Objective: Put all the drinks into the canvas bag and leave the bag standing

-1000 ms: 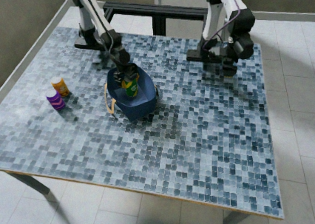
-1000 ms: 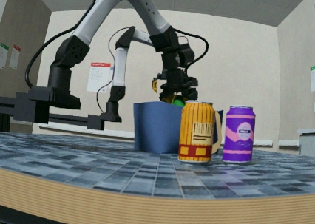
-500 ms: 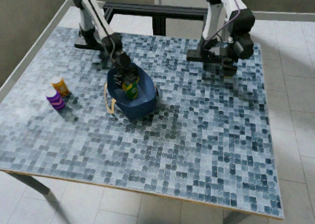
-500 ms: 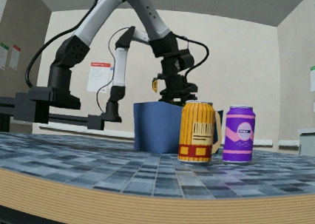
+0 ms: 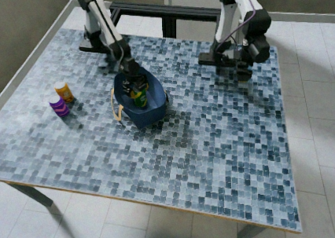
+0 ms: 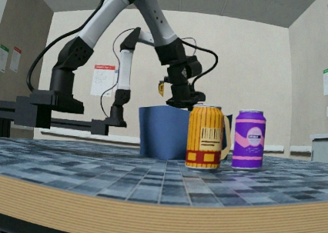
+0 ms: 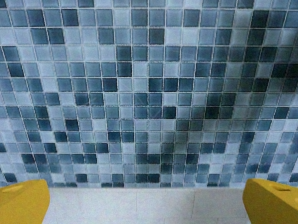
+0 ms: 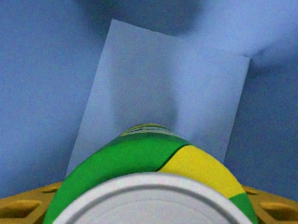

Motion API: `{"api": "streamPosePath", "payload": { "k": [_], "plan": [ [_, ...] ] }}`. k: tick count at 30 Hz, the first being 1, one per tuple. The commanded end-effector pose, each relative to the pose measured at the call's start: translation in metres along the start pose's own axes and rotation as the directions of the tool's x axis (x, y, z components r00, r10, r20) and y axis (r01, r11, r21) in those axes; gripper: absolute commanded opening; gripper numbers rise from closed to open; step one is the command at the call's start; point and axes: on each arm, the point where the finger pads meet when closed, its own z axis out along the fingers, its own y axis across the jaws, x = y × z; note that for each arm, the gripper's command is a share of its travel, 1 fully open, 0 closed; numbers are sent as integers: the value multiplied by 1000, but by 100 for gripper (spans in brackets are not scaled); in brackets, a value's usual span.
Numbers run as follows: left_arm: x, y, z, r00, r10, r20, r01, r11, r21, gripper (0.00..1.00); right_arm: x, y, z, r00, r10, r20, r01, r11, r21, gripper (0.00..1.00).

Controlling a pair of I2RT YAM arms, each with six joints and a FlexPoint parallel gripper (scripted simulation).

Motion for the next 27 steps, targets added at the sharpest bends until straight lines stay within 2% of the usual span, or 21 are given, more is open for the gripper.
{"api": "streamPosePath", "payload": {
  "k": [1, 5, 8, 10, 14, 16, 20, 22, 25, 27],
  "plan": [
    [0, 5, -12, 1000, -7, -12, 6, 998, -56, 100, -43, -5, -22, 990, -5, 140, 4, 1000, 8, 67],
    [0, 5, -12, 1000, -7, -12, 6, 998, -57, 100, -44, -5, -21, 989, -6, 145, 4, 1000, 9, 67],
    [0, 5, -12, 1000, -7, -12, 6, 998, -57, 100, -17, -3, -2, 997, -1, 79, 1, 1000, 1, 67],
    [0, 5, -12, 1000, -7, -12, 6, 998, -57, 100, -31, -4, -8, 994, -4, 112, 3, 1000, 5, 67],
    [0, 5, -12, 1000, -7, -12, 6, 998, -57, 100, -17, -3, 1, 997, -2, 83, 2, 1000, 2, 67],
    [0, 5, -12, 1000, -7, -12, 6, 998, -57, 100, -30, -4, -5, 994, -4, 113, 3, 1000, 5, 67],
    [0, 5, -12, 1000, -7, -12, 6, 998, -57, 100, -33, -4, -10, 992, -4, 125, 4, 1000, 7, 67],
    [0, 5, -13, 1000, -7, -13, 6, 998, -57, 100, -10, -3, 11, 998, -1, 66, 1, 1000, 0, 67],
    [0, 5, -13, 1000, -7, -13, 6, 998, -57, 100, -32, -4, -6, 992, -4, 127, 4, 1000, 7, 67],
    [0, 5, -13, 1000, -7, -13, 6, 998, -57, 100, -29, -4, 2, 993, -4, 118, 3, 1000, 6, 67]
  ]
}}
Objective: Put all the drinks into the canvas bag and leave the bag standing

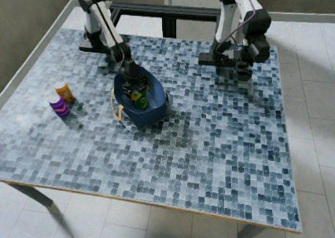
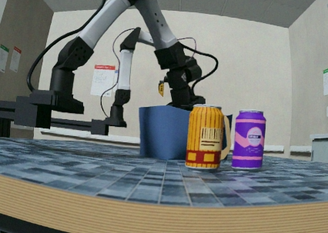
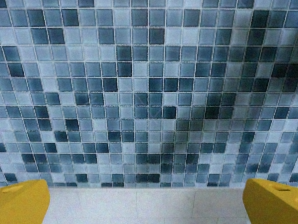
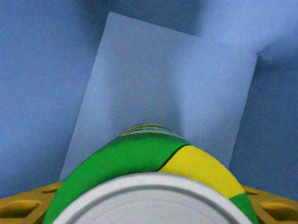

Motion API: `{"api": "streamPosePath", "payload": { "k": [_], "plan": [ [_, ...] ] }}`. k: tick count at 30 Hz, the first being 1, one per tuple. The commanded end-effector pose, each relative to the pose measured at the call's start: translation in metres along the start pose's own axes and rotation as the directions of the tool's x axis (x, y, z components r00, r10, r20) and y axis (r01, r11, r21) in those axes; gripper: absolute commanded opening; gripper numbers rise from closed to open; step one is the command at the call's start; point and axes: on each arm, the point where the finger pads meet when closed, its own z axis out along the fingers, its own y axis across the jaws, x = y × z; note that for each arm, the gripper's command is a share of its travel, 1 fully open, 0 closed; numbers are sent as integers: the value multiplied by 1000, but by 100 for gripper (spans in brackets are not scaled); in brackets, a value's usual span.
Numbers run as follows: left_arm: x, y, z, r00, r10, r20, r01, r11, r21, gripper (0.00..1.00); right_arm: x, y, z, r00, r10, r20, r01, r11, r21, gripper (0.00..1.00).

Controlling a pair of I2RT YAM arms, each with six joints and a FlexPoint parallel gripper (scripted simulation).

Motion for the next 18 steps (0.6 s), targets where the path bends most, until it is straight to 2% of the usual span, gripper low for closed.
{"api": "streamPosePath", "payload": {
  "k": [1, 10, 12, 16, 18],
  "plan": [
    [0, 5, -12, 1000, -7, -12, 6, 998, -56, 100, -30, -4, -3, 995, -3, 100, 2, 1000, 4, 67],
    [0, 5, -12, 1000, -7, -12, 6, 998, -56, 100, -32, -4, -9, 993, -4, 115, 3, 1000, 5, 67],
    [0, 5, -12, 1000, -7, -13, 6, 998, -57, 100, -9, -2, 10, 998, 0, 59, 0, 1000, -1, 67],
    [0, 5, -12, 1000, -7, -12, 6, 998, -57, 100, -36, -5, -9, 991, -5, 133, 4, 1000, 8, 67],
    [0, 5, -12, 1000, -7, -12, 6, 998, -57, 100, -24, -4, 8, 995, -2, 96, 2, 1000, 3, 67]
  ]
}}
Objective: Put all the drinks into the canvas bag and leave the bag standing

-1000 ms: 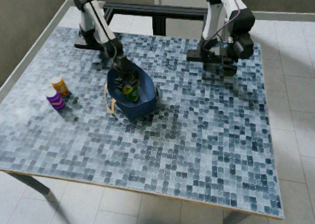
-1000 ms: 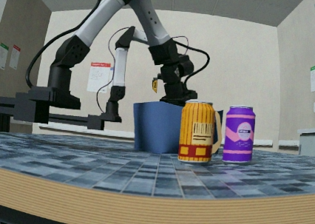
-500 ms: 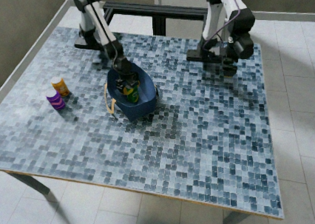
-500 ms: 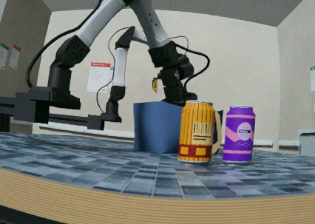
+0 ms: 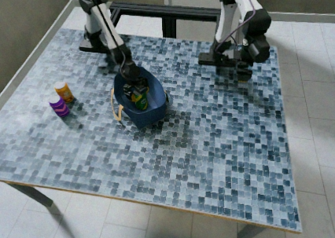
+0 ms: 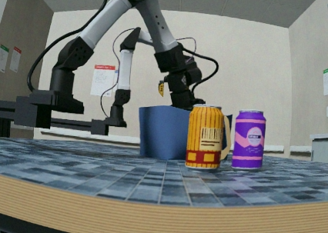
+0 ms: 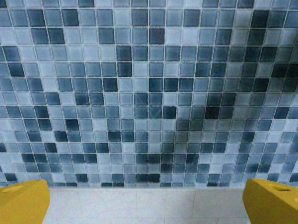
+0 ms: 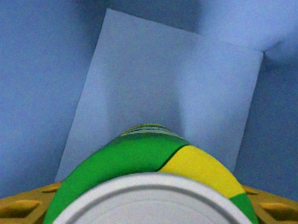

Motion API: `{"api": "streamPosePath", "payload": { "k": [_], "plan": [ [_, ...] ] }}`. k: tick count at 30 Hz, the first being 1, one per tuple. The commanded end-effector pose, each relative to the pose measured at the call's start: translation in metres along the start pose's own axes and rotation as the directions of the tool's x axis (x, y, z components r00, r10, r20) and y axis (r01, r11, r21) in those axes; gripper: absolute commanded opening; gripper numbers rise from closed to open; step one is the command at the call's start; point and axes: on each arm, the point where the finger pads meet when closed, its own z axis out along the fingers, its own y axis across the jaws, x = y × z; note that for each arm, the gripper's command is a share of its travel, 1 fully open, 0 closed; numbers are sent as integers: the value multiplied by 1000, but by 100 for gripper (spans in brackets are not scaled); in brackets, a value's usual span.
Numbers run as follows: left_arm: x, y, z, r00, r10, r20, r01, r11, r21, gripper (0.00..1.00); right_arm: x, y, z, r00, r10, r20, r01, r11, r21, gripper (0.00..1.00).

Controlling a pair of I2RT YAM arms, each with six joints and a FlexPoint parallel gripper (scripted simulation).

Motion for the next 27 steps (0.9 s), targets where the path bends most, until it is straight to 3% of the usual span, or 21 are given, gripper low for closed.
{"api": "streamPosePath", "payload": {
  "k": [1, 9, 10, 27],
  "plan": [
    [0, 5, -12, 1000, -7, -12, 6, 998, -56, 100, -28, -4, -5, 995, -2, 96, 2, 1000, 3, 67],
    [0, 5, -12, 1000, -7, -12, 6, 998, -56, 100, -38, -5, -14, 992, -4, 123, 3, 1000, 6, 67],
    [0, 5, -12, 1000, -7, -12, 6, 998, -57, 100, -38, -5, -14, 992, -4, 123, 3, 1000, 6, 84],
    [0, 5, -13, 1000, -7, -13, 6, 998, -57, 100, -32, -4, -11, 995, -3, 103, 2, 1000, 6, 86]
  ]
}}
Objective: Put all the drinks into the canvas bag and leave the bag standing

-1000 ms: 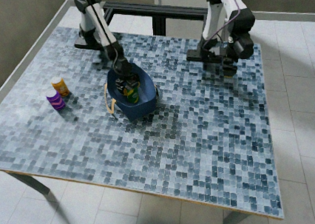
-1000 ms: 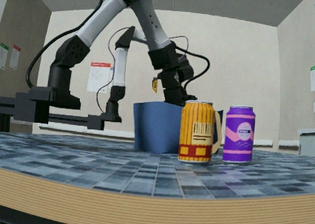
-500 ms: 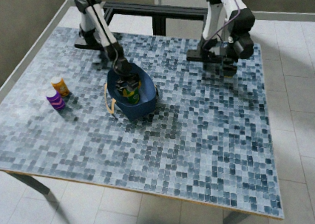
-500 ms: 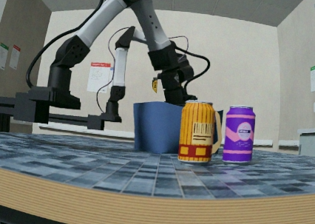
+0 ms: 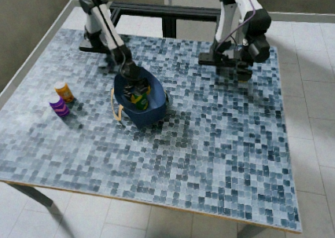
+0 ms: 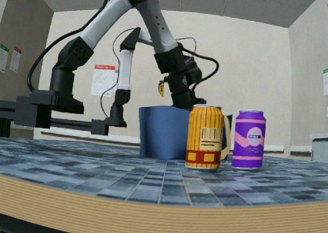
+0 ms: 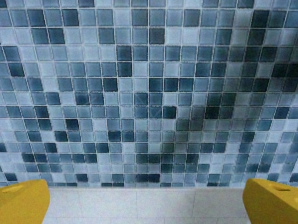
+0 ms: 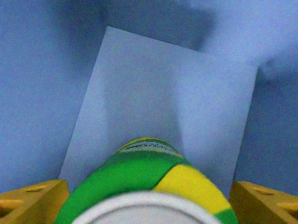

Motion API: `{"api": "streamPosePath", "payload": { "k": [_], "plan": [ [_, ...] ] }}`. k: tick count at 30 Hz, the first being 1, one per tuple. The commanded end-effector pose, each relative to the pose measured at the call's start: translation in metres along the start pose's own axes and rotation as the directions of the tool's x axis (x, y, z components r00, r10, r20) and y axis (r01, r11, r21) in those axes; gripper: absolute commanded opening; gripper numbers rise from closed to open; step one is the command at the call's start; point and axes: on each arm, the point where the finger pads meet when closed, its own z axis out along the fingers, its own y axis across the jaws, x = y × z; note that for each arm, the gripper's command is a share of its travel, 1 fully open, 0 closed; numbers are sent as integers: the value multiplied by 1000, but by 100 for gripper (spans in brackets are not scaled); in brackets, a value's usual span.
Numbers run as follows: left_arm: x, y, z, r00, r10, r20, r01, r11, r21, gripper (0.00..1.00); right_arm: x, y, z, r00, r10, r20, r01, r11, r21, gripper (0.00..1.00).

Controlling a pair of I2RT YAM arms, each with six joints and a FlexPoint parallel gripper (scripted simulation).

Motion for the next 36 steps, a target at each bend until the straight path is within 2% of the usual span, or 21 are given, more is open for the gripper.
{"api": "streamPosePath", "payload": {
  "k": [1, 17, 19, 30, 33, 36],
  "plan": [
    [0, 5, -12, 1000, -7, -12, 6, 998, -57, 100, -25, -4, -12, 998, -1, 67, 1, 1000, 2, 86],
    [0, 5, -13, 1000, -7, -13, 6, 998, -57, 100, -25, -4, -12, 998, -1, 67, 1, 1000, 2, 86],
    [0, 5, -13, 1000, -7, -13, 6, 998, -57, 100, -22, -3, -24, 999, 1, 32, -1, 1000, -2, 86],
    [0, 5, -13, 1000, -7, -13, 6, 998, -57, 100, -42, -3, -57, 999, 0, 43, 0, 1000, -1, 86],
    [0, 5, -13, 1000, -7, -13, 6, 998, -57, 100, -48, -4, -57, 998, -1, 69, 1, 1000, 2, 86],
    [0, 5, -13, 1000, -7, -13, 6, 998, -58, 100, -43, -3, -67, 999, 1, 32, -1, 1000, -2, 86]
  ]
}}
